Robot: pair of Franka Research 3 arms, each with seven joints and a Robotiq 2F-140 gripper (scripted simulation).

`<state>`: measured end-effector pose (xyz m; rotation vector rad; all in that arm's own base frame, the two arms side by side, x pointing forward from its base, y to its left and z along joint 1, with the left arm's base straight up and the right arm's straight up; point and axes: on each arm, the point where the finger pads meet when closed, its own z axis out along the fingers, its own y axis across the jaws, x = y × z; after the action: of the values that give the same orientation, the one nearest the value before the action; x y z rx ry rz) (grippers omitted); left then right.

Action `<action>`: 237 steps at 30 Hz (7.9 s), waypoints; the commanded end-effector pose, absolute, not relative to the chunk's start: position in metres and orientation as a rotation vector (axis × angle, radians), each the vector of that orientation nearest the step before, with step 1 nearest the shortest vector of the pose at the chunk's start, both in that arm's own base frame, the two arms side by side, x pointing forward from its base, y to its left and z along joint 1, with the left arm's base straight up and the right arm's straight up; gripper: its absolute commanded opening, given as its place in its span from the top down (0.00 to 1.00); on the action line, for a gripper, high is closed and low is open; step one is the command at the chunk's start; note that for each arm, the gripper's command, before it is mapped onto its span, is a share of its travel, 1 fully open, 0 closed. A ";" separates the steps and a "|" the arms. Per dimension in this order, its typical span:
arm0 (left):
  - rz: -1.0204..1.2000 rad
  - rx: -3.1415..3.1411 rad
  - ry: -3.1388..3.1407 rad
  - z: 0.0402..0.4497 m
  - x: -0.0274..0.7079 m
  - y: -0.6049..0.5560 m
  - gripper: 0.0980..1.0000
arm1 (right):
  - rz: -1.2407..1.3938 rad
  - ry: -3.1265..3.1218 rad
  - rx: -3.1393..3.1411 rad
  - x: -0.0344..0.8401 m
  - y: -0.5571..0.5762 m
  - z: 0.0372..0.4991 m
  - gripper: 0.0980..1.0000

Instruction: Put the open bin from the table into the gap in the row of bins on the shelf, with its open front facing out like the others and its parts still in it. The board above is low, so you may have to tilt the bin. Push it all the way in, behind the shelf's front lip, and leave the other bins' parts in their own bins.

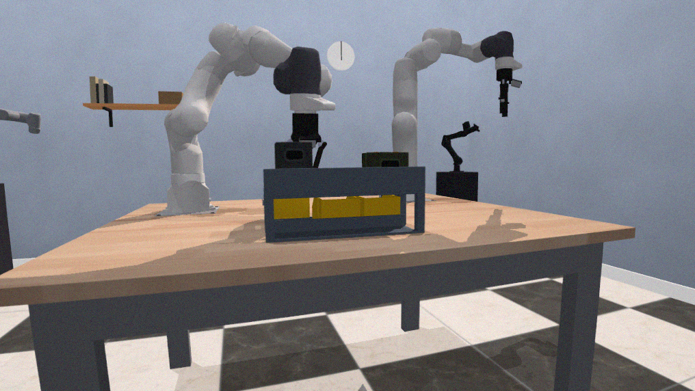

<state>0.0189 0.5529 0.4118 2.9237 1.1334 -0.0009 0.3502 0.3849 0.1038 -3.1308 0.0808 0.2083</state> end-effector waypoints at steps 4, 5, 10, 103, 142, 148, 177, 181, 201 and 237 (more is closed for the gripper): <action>-0.001 2.924 1.133 0.412 0.019 0.553 0.00 | 0.210 0.063 -3.133 0.358 0.384 0.104 1.00; -0.001 2.924 1.133 0.412 0.019 0.553 0.00 | 0.210 0.063 -3.133 0.359 0.384 0.104 1.00; -0.001 2.924 1.133 0.412 0.019 0.553 0.00 | 0.210 0.063 -3.133 0.363 0.384 0.104 1.00; -0.001 2.924 1.133 0.412 0.019 0.553 0.00 | 0.211 0.063 -3.134 0.375 0.383 0.102 1.00; -0.001 2.924 1.133 0.412 0.019 0.553 0.00 | 0.208 0.063 -3.136 0.375 0.382 0.094 1.00; -0.001 2.924 1.133 0.412 0.019 0.553 0.00 | 0.208 0.063 -3.136 0.375 0.382 0.094 1.00; -0.001 2.924 1.133 0.412 0.019 0.553 0.00 | 0.208 0.063 -3.136 0.375 0.382 0.094 1.00; -0.001 2.924 1.133 0.412 0.019 0.553 0.00 | 0.208 0.063 -3.136 0.375 0.382 0.094 1.00; -0.001 2.924 1.133 0.412 0.019 0.553 0.00 | 0.196 0.063 -3.136 0.380 0.382 0.093 1.00; -0.001 2.924 1.133 0.412 0.019 0.553 0.00 | 0.160 0.064 -3.136 0.394 0.382 0.092 1.00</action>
<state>0.0189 0.5529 0.4118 2.9237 1.1334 -0.0009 0.3912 0.3812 0.0905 -3.1385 0.0678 0.1703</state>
